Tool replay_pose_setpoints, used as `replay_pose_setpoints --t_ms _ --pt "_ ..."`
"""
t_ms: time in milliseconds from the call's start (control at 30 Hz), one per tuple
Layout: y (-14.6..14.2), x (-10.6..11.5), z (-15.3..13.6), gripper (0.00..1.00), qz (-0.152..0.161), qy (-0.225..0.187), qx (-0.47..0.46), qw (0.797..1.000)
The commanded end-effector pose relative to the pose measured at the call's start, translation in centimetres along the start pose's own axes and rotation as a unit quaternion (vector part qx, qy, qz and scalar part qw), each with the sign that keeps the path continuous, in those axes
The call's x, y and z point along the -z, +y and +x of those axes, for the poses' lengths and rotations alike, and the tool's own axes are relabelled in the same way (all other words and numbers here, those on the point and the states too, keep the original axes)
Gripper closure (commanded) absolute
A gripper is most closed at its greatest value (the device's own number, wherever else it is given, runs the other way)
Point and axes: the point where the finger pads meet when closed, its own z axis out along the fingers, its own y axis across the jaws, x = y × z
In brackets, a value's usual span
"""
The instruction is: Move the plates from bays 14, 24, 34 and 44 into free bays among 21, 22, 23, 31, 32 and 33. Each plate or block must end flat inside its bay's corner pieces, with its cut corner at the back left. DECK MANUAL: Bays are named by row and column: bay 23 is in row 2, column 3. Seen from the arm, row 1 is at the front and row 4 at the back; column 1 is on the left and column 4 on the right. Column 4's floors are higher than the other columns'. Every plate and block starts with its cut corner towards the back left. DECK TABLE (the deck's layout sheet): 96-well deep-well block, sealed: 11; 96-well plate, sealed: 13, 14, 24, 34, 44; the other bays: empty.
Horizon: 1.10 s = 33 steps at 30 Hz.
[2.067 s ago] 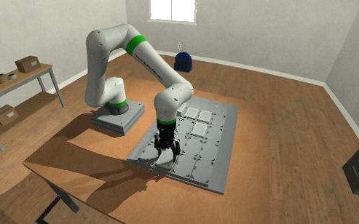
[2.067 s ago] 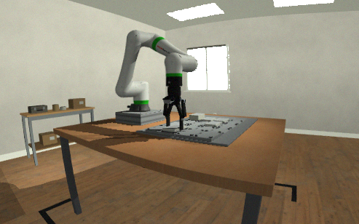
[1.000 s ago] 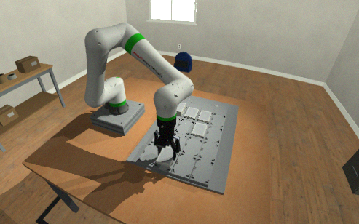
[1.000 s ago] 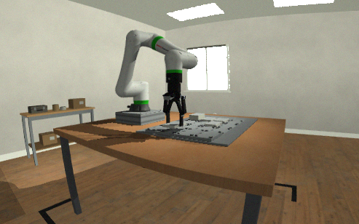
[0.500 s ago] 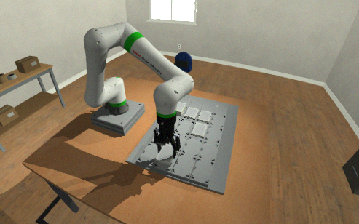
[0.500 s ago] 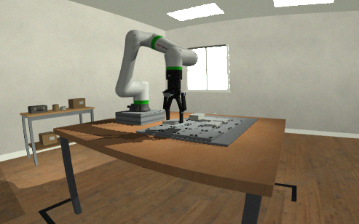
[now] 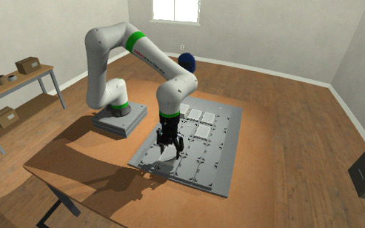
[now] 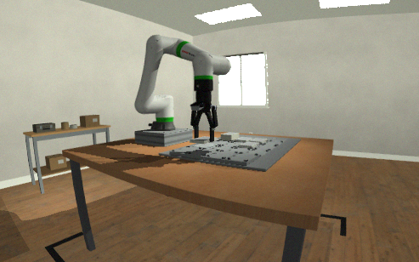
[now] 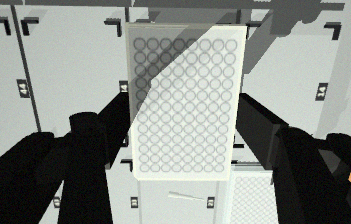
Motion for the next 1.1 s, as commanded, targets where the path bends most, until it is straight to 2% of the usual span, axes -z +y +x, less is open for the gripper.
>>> replay_pose_setpoints --t_ms 0,1067 --pt "-0.5 0.0 -0.7 0.9 0.001 0.0 0.0 1.0" --pt "-4.6 0.0 -7.0 0.9 0.001 0.0 0.0 1.0"
